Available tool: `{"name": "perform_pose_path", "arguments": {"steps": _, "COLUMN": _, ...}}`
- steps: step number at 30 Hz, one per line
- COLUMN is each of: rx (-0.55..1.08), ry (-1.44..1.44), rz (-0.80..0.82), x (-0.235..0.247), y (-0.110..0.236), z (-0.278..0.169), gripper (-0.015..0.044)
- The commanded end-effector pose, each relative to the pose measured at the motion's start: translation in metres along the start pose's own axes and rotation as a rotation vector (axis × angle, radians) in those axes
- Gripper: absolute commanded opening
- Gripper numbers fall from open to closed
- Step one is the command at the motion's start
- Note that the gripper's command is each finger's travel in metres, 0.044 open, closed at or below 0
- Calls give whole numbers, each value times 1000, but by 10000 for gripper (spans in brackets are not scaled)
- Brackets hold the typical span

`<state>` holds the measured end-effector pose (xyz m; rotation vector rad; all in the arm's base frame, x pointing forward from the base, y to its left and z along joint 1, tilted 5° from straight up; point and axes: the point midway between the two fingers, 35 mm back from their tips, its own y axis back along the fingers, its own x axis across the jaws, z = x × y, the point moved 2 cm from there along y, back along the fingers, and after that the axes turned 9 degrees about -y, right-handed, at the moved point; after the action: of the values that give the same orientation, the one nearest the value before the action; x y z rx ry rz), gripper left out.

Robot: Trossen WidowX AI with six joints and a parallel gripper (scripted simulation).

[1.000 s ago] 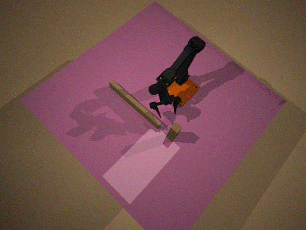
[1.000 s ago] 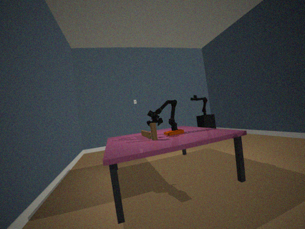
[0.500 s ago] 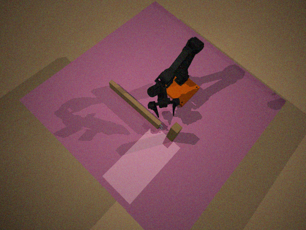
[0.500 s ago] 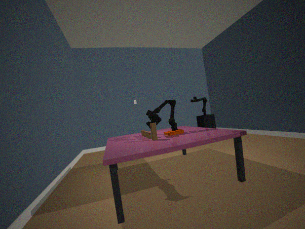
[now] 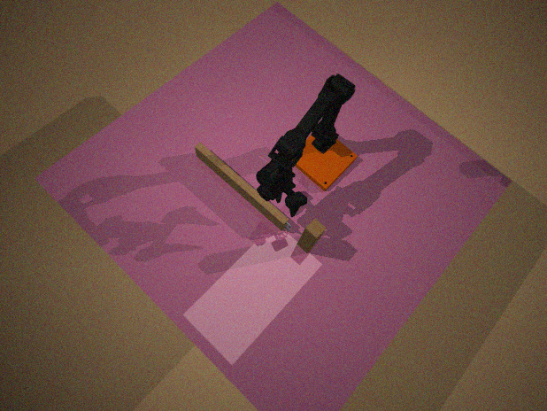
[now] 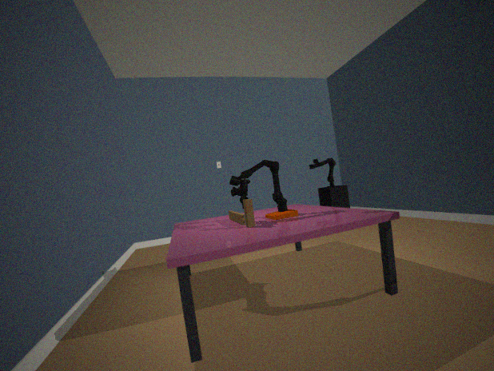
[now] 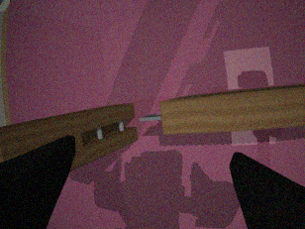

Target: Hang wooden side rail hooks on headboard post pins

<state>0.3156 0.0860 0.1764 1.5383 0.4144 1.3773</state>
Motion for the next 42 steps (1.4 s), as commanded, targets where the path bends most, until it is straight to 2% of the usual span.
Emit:
{"name": "perform_pose_path", "arguments": {"steps": 1, "rx": -81, "ry": -710, "rz": -301, "x": 0, "y": 5, "z": 21, "gripper": 440}}
{"name": "perform_pose_path", "arguments": {"steps": 8, "rx": -293, "ry": -1191, "rz": -482, "x": 1, "y": 17, "z": 33, "gripper": 440}}
{"name": "perform_pose_path", "arguments": {"steps": 25, "rx": -303, "ry": -1207, "rz": -487, "x": 1, "y": 17, "z": 33, "gripper": 440}}
{"name": "perform_pose_path", "arguments": {"steps": 30, "rx": -303, "ry": -1206, "rz": -487, "x": -16, "y": -11, "z": 32, "gripper": 440}}
{"name": "perform_pose_path", "arguments": {"steps": 42, "rx": -303, "ry": -1206, "rz": -487, "x": -25, "y": -26, "z": 31, "gripper": 440}}
